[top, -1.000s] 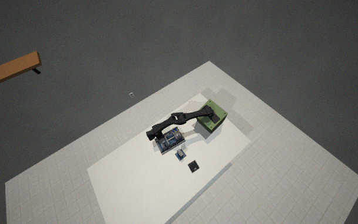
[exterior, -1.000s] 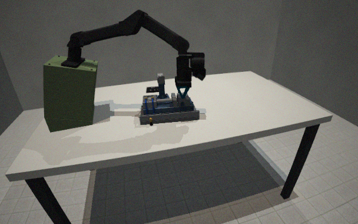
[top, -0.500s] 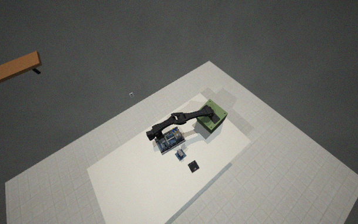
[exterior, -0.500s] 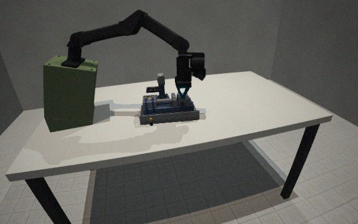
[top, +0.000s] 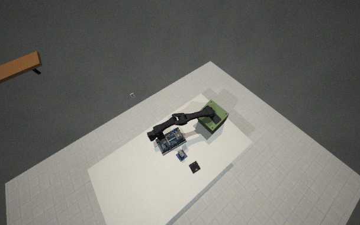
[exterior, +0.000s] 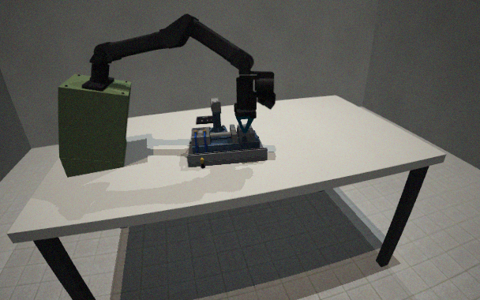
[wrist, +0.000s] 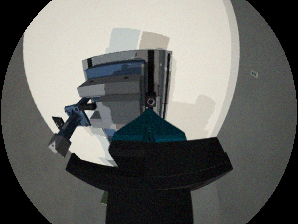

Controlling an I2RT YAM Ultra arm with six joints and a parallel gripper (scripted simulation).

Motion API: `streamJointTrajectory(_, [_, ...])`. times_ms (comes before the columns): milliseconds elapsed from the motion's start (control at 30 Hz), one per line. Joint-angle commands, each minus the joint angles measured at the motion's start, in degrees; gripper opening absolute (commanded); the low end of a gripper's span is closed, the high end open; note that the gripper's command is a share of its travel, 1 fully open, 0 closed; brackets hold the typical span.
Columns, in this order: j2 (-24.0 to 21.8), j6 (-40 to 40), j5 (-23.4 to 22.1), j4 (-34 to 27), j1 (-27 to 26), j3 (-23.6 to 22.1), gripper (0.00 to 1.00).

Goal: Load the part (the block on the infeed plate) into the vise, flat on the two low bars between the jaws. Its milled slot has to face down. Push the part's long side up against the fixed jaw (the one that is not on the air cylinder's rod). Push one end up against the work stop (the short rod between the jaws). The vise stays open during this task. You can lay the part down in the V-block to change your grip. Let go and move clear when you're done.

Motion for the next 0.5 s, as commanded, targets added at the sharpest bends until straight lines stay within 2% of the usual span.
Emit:
streamJointTrajectory(0, [-0.3, 0.3, 0.1, 0.5, -0.2, 2.1, 0.00])
streamJointTrajectory(100, [-0.5, 0.3, 0.1, 0.7, -0.1, 2.1, 0.00])
streamJointTrajectory(133, [-1.8, 0.3, 0.1, 0.9, -0.1, 1.8, 0.00])
streamJointTrajectory(300, [0.0, 0.3, 0.1, 1.3, 0.0, 2.2, 0.00])
streamJointTrajectory(467, [-0.1, 0.3, 0.1, 1.4, 0.0, 2.2, 0.00])
